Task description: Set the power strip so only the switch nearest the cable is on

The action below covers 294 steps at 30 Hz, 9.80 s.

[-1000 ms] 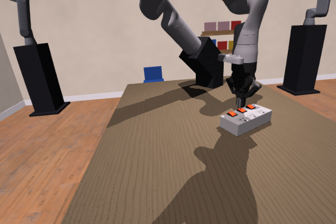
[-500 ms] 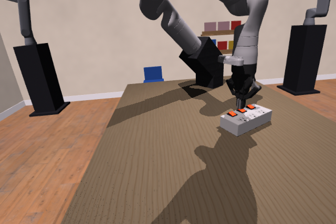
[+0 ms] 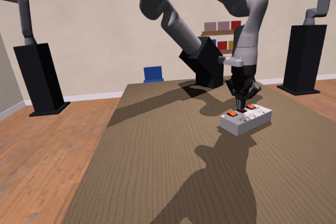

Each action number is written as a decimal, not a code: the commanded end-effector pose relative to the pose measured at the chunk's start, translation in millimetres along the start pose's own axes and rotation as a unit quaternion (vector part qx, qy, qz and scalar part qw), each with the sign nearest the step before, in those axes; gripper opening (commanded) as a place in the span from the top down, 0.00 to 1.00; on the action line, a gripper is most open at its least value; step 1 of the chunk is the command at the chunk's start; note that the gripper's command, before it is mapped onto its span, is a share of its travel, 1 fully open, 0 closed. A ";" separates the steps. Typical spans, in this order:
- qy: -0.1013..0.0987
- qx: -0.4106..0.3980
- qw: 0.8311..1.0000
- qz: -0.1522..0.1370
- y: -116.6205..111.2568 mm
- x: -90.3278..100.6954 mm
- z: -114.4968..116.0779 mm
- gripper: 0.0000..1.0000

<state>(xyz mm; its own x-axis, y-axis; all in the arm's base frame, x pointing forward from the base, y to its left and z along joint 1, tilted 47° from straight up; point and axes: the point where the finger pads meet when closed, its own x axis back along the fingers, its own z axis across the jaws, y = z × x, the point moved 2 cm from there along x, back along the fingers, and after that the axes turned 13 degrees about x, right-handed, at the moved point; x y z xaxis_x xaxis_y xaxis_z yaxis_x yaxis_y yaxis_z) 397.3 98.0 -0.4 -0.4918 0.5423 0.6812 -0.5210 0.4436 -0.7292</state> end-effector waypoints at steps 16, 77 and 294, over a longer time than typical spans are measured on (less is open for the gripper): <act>-0.001 0.000 1.000 0.000 0.0 1.1 -0.7 1.00; -0.001 0.000 1.000 0.000 -44.8 52.1 10.6 1.00; -0.001 0.000 1.000 0.000 -44.9 -0.2 9.7 1.00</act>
<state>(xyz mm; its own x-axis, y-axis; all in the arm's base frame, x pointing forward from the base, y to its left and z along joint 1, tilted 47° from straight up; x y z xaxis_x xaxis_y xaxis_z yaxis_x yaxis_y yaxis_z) 413.5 70.7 33.0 -0.4918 0.5423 0.6812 -0.5209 0.4437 -0.7292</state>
